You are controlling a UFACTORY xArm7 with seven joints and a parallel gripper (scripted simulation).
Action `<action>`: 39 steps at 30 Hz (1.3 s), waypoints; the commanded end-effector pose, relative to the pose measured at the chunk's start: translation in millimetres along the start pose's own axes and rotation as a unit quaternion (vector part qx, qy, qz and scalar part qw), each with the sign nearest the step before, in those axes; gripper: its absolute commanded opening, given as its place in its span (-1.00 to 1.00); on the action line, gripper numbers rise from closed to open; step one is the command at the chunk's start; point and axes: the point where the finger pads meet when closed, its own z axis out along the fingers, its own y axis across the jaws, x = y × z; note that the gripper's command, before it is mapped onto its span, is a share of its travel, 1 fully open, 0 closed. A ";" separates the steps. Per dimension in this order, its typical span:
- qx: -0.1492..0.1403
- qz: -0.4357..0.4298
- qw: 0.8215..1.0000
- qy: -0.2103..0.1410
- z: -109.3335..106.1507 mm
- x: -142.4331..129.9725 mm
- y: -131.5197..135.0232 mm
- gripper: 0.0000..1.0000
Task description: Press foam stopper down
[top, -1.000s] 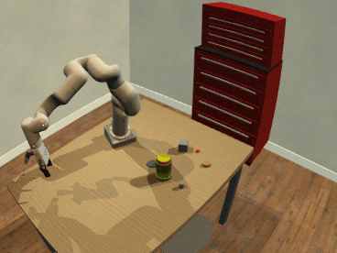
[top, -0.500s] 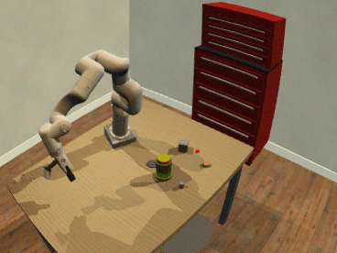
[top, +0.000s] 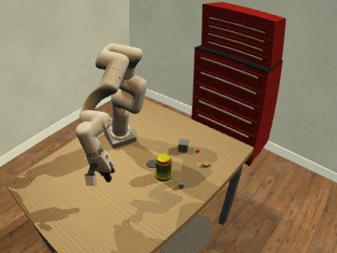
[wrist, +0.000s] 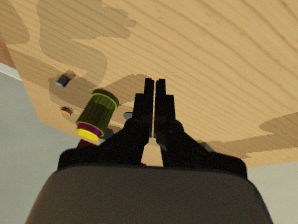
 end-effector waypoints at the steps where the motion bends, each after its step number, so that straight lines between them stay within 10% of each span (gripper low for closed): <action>1: -0.012 -0.099 0.995 0.003 9.1 -33.4 -59.0 -1.00; 11: -0.040 -0.250 0.967 -0.004 34.5 -115.1 -139.8 -1.00; 20: -0.082 -0.419 0.904 -0.006 57.5 -193.7 -169.9 -1.00; 22: -0.103 -0.486 0.868 -0.004 69.1 -236.2 -176.4 -1.00; 27: -0.119 -0.530 0.839 -0.002 74.8 -254.8 -173.7 -1.00; 39: -0.119 -0.531 0.839 -0.002 74.9 -255.0 -173.6 -1.00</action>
